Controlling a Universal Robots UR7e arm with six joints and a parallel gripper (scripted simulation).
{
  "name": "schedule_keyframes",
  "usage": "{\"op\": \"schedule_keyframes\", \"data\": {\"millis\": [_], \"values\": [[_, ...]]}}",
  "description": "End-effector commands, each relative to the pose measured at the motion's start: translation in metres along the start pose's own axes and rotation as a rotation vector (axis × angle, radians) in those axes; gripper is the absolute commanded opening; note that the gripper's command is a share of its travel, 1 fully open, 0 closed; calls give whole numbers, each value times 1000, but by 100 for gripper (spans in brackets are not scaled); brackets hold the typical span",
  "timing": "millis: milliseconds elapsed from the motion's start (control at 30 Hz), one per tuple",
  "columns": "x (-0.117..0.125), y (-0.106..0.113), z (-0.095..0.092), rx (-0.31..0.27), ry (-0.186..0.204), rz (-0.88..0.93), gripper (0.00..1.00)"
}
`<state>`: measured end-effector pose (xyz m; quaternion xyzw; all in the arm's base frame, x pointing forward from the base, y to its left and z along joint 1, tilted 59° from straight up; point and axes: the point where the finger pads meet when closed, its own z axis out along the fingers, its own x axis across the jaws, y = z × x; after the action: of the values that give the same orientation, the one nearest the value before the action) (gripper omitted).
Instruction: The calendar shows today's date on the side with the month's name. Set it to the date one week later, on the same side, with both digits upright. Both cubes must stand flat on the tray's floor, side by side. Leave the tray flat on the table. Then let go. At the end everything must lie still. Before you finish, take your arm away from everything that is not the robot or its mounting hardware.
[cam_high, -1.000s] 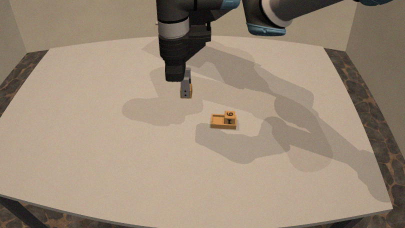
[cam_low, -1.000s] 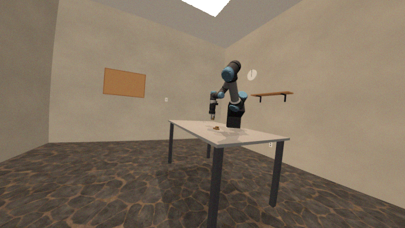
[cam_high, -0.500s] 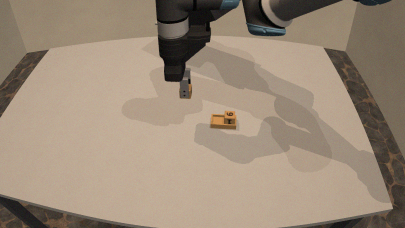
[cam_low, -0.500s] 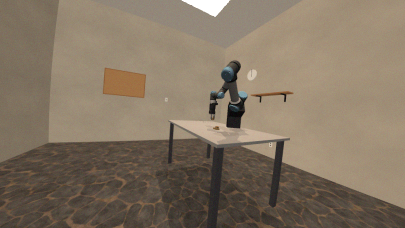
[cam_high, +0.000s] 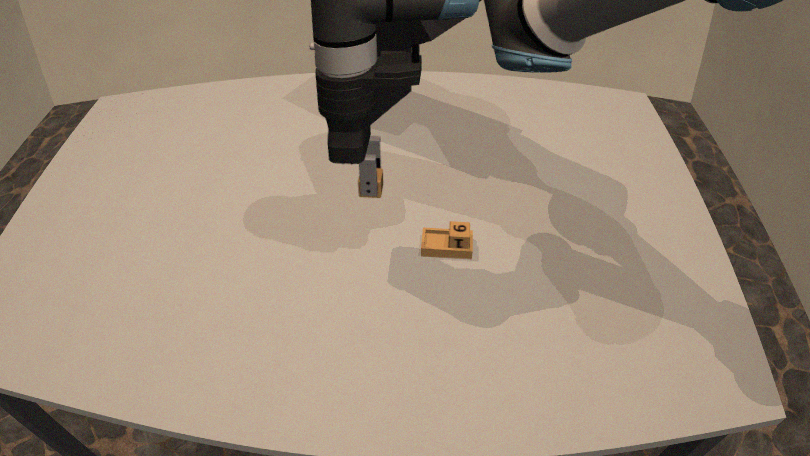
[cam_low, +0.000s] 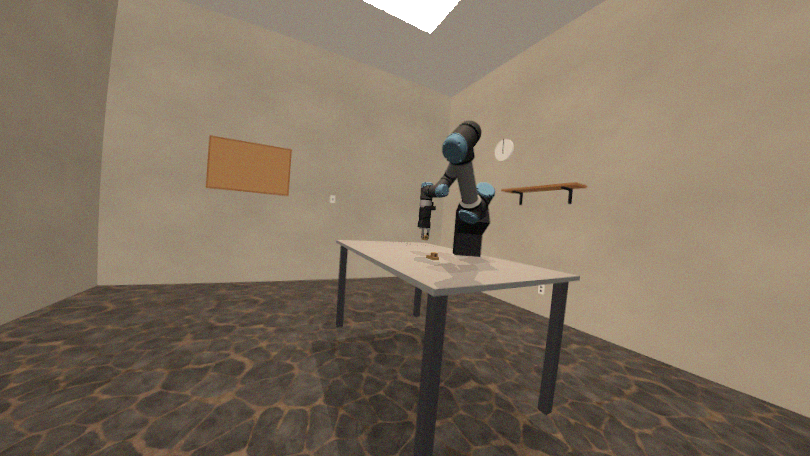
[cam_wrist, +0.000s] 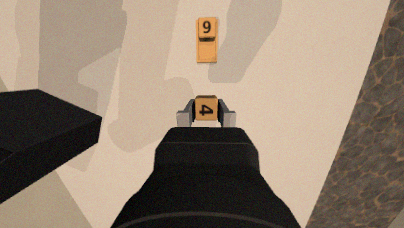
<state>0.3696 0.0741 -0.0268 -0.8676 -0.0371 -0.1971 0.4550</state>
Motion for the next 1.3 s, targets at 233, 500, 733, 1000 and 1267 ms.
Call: {"op": "schedule_keyframes", "data": {"millis": [233, 500, 733, 1000, 1267], "values": [[-1, -1, 22, 3, -1, 3, 57], [-1, -1, 42, 3, -2, 3, 57], [0, 0, 67, 2, -1, 2, 57], [1, 1, 83, 0, 0, -2, 57], [1, 1, 95, 0, 0, -2, 57]]}}
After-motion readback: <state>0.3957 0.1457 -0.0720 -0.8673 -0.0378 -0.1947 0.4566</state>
